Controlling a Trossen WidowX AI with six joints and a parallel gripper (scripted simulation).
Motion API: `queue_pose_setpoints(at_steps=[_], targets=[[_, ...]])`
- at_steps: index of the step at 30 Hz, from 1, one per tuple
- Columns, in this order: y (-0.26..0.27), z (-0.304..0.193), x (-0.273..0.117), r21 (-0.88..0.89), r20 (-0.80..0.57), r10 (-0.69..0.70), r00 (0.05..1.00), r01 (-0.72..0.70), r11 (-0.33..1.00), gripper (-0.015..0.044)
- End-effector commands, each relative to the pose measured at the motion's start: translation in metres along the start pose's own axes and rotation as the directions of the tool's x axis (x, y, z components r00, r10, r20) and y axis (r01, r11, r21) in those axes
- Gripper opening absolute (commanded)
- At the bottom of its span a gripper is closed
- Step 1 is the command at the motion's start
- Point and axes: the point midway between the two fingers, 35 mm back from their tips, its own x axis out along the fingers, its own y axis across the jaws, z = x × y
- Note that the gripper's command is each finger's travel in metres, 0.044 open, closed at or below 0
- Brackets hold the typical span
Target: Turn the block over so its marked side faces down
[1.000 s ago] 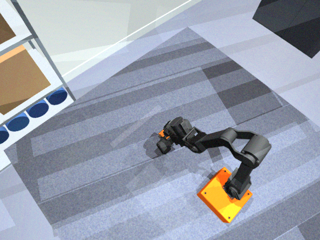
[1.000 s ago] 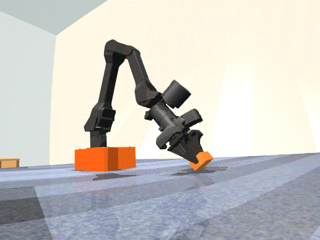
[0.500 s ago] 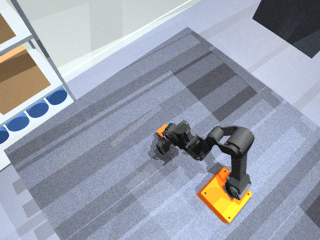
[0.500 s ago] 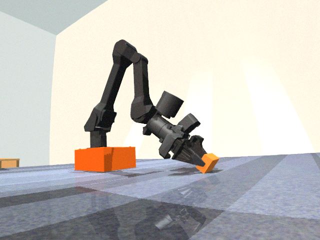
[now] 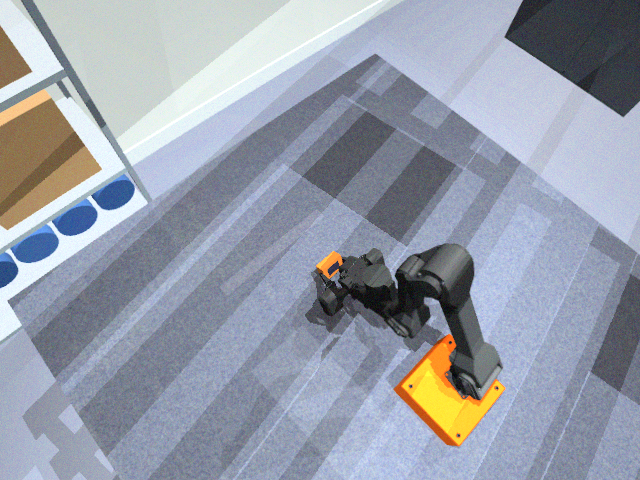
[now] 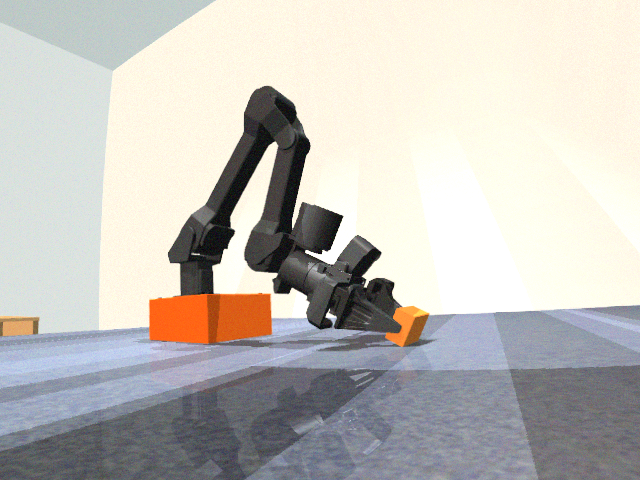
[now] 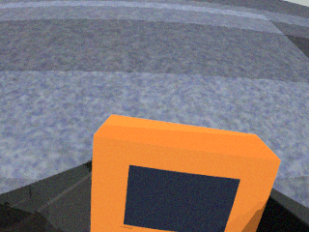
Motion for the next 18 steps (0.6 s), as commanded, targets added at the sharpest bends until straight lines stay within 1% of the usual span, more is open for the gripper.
queue_pose_setpoints(at_steps=[1,7,18], targets=[[-0.0012,-0.0027,-0.0073,-0.002,0.038,-0.003,0.999,0.003,1.0,0.0],[-0.0014,0.0,-0.0112,-0.003,0.063,-0.003,0.998,0.003,1.0,0.0],[-0.0014,0.0006,-0.0116,-0.003,0.065,-0.003,0.998,0.003,1.0,0.0]])
